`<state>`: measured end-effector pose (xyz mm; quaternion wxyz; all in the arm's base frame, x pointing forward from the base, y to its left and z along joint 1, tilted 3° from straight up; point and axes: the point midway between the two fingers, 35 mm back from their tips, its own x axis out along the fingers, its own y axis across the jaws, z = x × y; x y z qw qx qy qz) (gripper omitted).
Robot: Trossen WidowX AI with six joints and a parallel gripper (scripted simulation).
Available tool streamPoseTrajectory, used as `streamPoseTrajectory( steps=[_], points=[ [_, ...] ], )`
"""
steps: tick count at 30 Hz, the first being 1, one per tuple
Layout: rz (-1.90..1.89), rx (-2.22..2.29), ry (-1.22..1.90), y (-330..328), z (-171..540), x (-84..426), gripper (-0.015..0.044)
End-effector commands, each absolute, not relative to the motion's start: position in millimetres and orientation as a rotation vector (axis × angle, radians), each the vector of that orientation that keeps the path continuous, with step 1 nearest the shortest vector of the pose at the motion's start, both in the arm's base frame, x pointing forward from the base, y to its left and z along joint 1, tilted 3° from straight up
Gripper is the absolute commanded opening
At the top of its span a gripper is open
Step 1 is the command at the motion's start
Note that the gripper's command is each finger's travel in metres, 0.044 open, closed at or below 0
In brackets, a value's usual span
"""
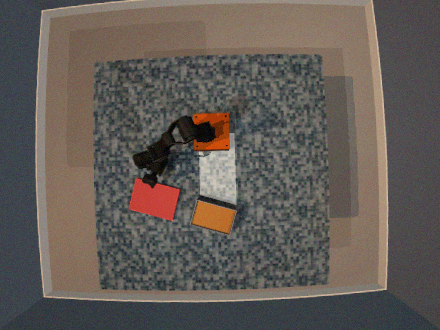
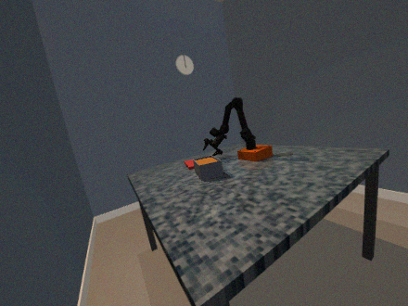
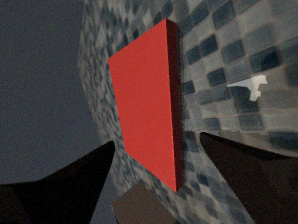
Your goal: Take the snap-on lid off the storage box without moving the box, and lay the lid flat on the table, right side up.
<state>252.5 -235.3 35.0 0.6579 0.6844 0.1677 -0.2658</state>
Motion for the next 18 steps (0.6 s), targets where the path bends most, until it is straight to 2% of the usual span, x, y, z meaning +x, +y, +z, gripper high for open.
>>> streamPoseTrajectory(
  steps=[1,18],
  points=[
    [-0.600,1.547,0.381,-232.5,34.9,244.5,0.0440],
    [-0.602,1.546,0.383,-227.9,31.8,210.4,0.0440]
  ],
)
